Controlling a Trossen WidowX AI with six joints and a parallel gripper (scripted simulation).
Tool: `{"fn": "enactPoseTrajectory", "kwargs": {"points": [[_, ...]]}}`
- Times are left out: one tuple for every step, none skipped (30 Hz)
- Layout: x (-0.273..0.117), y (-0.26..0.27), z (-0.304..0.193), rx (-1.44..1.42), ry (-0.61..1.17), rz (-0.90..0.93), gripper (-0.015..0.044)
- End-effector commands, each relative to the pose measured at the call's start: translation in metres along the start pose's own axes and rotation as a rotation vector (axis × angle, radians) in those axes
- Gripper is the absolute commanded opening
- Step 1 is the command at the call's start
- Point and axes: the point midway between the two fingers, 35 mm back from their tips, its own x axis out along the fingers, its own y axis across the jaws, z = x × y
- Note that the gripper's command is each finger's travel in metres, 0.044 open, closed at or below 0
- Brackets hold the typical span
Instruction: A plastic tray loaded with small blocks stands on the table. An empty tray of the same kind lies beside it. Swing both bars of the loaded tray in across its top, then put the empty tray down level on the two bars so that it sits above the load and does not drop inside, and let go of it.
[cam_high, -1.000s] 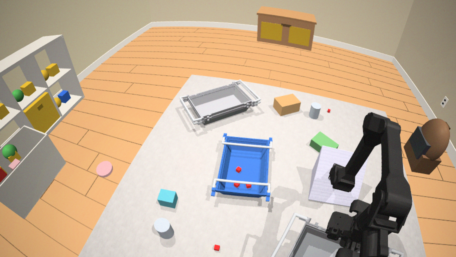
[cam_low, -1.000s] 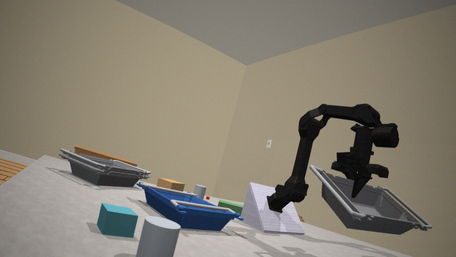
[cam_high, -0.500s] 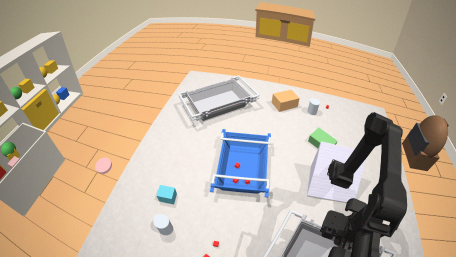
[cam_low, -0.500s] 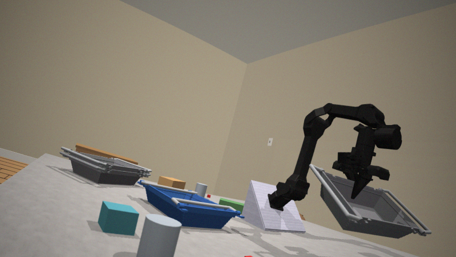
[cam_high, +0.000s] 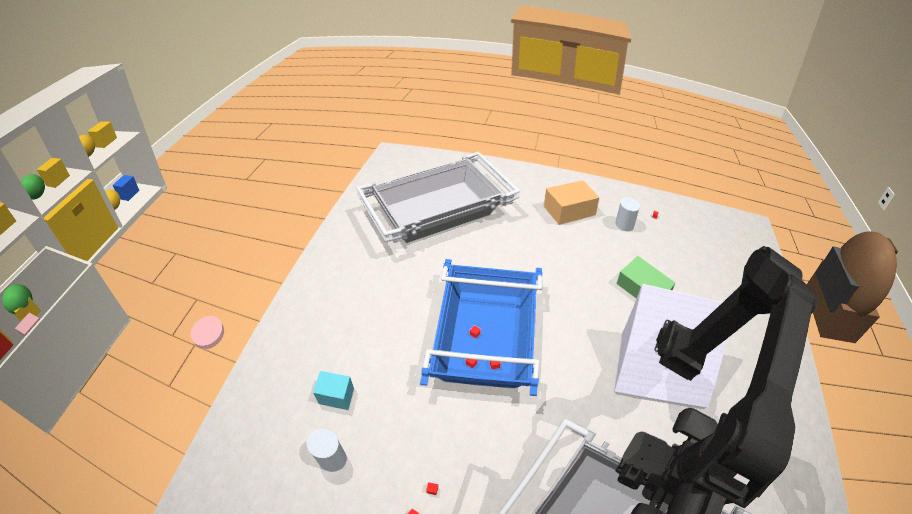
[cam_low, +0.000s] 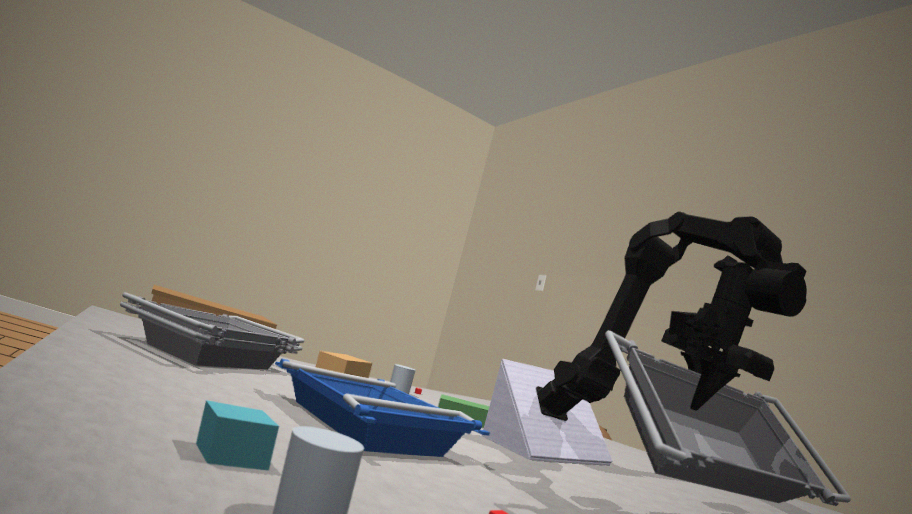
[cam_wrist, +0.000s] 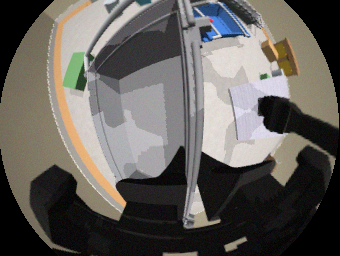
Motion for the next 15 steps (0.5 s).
{"fn": "enactPoseTrajectory", "kwargs": {"points": [[0.0, 0.007, 0.007, 0.017, -0.016, 0.002, 0.0], [0.001, 0.008, 0.009, 0.021, -0.019, -0.004, 0.0], [0.003, 0.009, 0.011, 0.026, -0.022, -0.01, 0.0], [0.004, 0.009, 0.013, 0.031, -0.025, -0.015, 0.0], [0.005, 0.01, 0.015, 0.036, -0.028, -0.021, 0.0], [0.007, 0.011, 0.017, 0.041, -0.031, -0.027, 0.0], [0.008, 0.012, 0.019, 0.046, -0.034, -0.032, 0.0], [0.009, 0.013, 0.021, 0.051, -0.037, -0.038, 0.0], [0.011, 0.013, 0.023, 0.056, -0.04, -0.044, 0.0], [0.012, 0.014, 0.025, 0.061, -0.042, -0.049, 0.0], [0.013, 0.015, 0.027, 0.066, -0.045, -0.055, 0.0], [0.015, 0.015, 0.03, 0.072, -0.047, -0.06, 0.0], [0.016, 0.016, 0.032, 0.077, -0.049, -0.065, 0.0], [0.017, 0.017, 0.034, 0.083, -0.051, -0.071, 0.0], [0.019, 0.017, 0.036, 0.088, -0.053, -0.076, 0.0]]}}
